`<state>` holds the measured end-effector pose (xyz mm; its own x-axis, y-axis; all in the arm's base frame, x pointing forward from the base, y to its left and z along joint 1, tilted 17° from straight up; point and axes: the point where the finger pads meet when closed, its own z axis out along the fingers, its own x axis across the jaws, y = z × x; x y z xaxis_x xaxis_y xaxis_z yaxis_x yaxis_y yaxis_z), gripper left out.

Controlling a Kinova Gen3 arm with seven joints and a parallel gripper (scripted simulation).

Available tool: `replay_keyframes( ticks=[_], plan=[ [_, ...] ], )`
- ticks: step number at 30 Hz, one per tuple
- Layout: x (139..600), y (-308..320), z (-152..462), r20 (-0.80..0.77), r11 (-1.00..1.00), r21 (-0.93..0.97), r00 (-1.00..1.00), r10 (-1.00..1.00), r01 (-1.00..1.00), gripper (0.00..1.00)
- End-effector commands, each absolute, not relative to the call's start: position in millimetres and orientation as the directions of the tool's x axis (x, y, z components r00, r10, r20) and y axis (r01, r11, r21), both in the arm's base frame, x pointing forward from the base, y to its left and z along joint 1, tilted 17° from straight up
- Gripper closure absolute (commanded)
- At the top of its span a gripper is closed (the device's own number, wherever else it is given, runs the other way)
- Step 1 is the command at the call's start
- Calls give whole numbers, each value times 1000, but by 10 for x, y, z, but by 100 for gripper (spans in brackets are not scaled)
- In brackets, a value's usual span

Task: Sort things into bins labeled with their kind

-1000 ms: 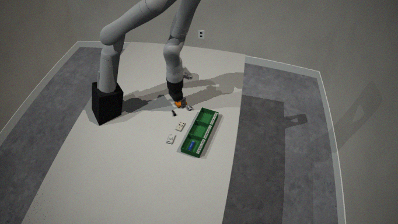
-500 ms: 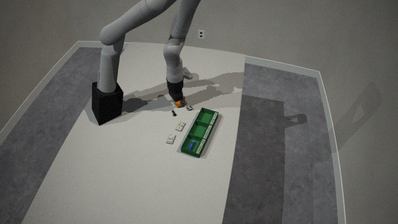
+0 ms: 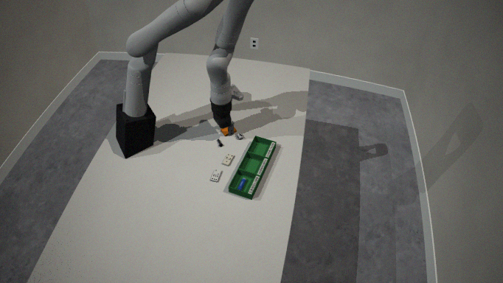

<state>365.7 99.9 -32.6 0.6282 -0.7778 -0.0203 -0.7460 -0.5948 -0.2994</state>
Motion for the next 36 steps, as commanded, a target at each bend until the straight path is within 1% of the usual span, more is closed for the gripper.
replay_keyframes(
  ticks=[1, 6, 26, 36],
  plan=[
    [3659, 998, -322, -20, -595, -300, 628, -778, -746, 30],
    [3659, 998, -322, -20, -595, -300, 628, -778, -746, 30],
    [3527, 877, 249, -19, -595, -300, 628, -778, -746, 30],
    [3527, 877, 249, -19, -595, -300, 628, -778, -746, 30]
  ],
)
